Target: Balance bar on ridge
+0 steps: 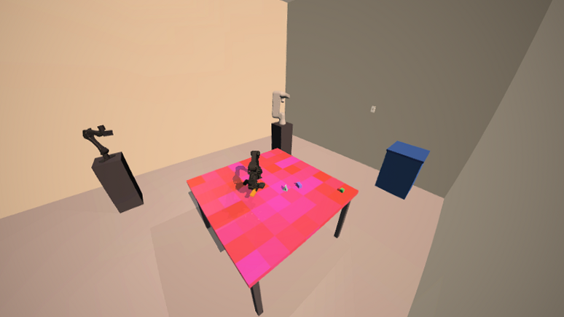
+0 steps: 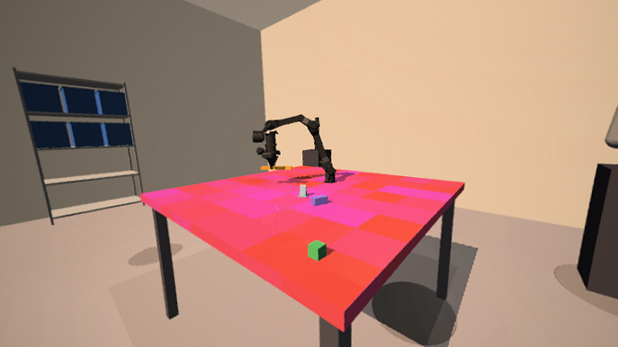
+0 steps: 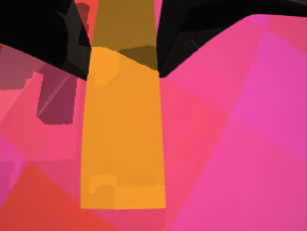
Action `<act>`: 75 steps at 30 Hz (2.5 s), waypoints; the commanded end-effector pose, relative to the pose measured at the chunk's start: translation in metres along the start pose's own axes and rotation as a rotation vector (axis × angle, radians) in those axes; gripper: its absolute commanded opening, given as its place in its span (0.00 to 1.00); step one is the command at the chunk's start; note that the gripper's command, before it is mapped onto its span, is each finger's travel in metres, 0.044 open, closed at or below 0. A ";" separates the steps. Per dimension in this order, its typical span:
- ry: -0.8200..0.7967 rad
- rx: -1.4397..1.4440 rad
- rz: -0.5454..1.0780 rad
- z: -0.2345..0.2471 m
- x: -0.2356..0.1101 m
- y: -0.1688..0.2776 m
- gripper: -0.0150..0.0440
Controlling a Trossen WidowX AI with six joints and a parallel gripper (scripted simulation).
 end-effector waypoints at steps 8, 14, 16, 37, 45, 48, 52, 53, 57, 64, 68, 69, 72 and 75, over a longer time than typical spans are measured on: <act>-0.007 -0.117 -0.002 0.022 -0.008 0.013 0.25; -0.009 -0.229 -0.002 0.041 -0.008 0.026 0.25; -0.010 -0.266 -0.001 0.047 -0.008 0.030 0.25; -0.017 -0.646 0.000 0.108 -0.010 0.084 0.25; -0.021 -0.786 0.001 0.128 -0.011 0.107 0.25; -0.022 -0.837 0.001 0.135 -0.011 0.116 0.25; -0.023 -0.903 0.001 0.144 -0.011 0.128 0.25; -0.024 -0.920 0.001 0.146 -0.012 0.131 0.25; -0.025 -0.985 0.001 0.155 -0.012 0.144 0.25; -0.028 -1.098 0.001 0.169 -0.013 0.167 0.25; -0.030 -1.160 0.001 0.176 -0.013 0.181 0.25; -0.030 -1.175 0.001 0.177 -0.013 0.184 0.25; -0.032 -1.220 0.001 0.182 -0.014 0.195 0.25; -0.033 -1.266 0.001 0.187 -0.014 0.206 0.25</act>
Point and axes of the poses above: the point midway between the two fingers, 35 mm back from their tips, its own x axis out along the fingers, its own z axis across the jaws, y = z × x, the point moved 1 cm from there along -x, back along the fingers, and after that the axes turned 12 degrees about x, right-handed, at the moved point
